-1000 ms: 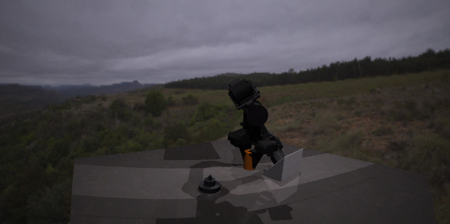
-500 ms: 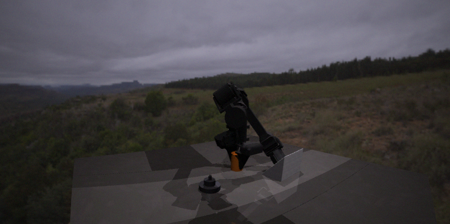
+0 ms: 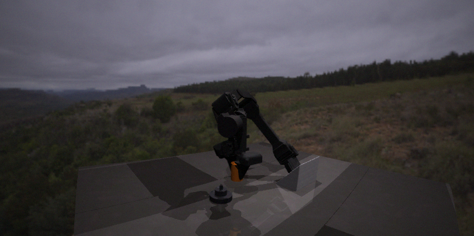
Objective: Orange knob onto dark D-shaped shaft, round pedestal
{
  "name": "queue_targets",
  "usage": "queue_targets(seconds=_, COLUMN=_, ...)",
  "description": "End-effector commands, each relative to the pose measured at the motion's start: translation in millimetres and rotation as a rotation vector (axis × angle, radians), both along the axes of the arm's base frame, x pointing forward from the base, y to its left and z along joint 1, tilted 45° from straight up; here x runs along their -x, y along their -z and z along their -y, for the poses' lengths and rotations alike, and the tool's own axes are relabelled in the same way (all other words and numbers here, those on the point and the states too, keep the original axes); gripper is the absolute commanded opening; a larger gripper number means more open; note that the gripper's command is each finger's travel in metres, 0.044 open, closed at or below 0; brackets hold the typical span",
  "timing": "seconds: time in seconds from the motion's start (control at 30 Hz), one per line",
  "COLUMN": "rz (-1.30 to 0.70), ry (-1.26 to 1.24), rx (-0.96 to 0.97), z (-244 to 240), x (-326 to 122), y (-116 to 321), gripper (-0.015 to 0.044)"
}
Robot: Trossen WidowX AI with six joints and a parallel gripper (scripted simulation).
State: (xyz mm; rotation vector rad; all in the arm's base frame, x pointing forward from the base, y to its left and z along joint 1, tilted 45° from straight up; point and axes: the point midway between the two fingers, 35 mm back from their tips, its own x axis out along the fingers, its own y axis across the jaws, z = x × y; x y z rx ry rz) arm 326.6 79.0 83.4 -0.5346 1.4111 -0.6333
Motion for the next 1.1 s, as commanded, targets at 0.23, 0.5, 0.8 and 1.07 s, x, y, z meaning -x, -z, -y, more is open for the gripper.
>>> queue_targets(seconds=0.23, rz=0.012, ry=-0.009, rx=0.006, z=28, x=-9, y=-18, gripper=0.0000)
queue_targets(seconds=0.5, rz=0.013, ry=-0.006, rx=0.016, z=51, x=-14, y=-29, gripper=0.0000)
queue_targets(seconds=0.8, rz=0.013, ry=-0.004, rx=0.024, z=68, x=-16, y=-36, gripper=0.0000)
queue_targets(seconds=1.07, rz=0.013, ry=-0.004, rx=0.025, z=80, x=-17, y=-23, gripper=0.0000)
